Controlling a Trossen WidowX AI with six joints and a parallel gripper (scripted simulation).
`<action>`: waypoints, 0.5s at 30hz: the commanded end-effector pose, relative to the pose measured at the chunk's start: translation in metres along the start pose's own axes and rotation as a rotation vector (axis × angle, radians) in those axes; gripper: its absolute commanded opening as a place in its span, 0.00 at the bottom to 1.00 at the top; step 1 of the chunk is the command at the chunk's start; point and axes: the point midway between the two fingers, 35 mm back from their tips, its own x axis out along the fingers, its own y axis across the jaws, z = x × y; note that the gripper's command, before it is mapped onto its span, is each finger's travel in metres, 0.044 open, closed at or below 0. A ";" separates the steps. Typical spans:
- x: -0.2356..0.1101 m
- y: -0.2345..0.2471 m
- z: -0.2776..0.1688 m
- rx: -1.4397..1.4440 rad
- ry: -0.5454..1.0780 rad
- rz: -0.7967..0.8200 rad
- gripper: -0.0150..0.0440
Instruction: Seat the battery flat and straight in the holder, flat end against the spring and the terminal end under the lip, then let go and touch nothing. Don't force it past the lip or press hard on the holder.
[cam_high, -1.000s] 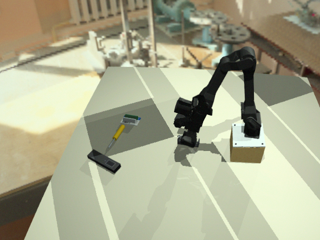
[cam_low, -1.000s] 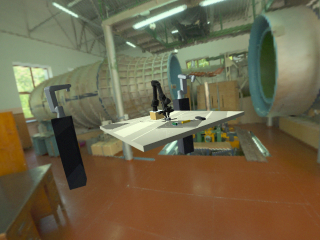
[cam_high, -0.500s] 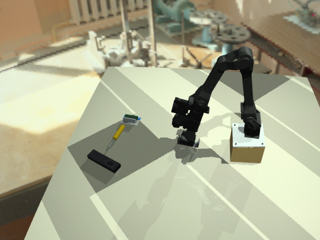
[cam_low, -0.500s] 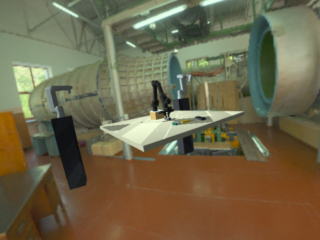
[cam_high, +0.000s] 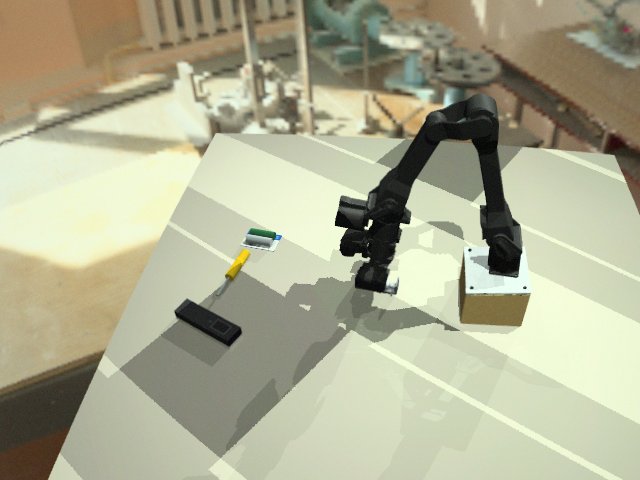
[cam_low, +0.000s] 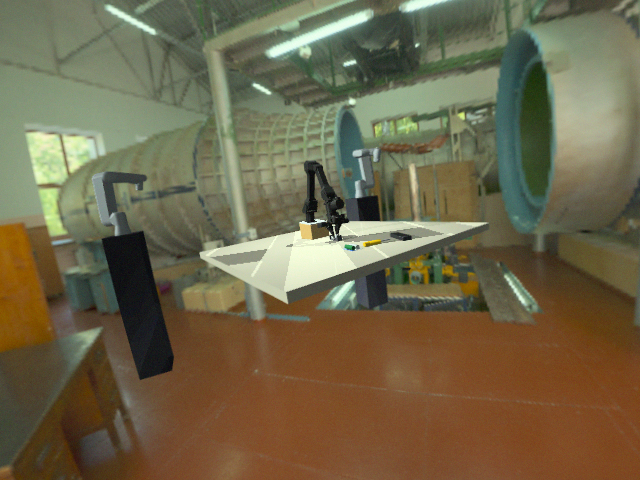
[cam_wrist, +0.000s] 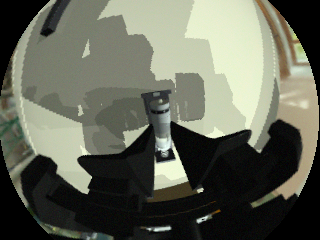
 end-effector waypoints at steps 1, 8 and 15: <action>0.005 -0.001 -0.006 -0.006 0.050 -0.002 0.36; 0.005 0.000 -0.006 -0.011 0.093 -0.002 0.36; 0.005 0.000 -0.006 -0.016 0.136 -0.002 0.36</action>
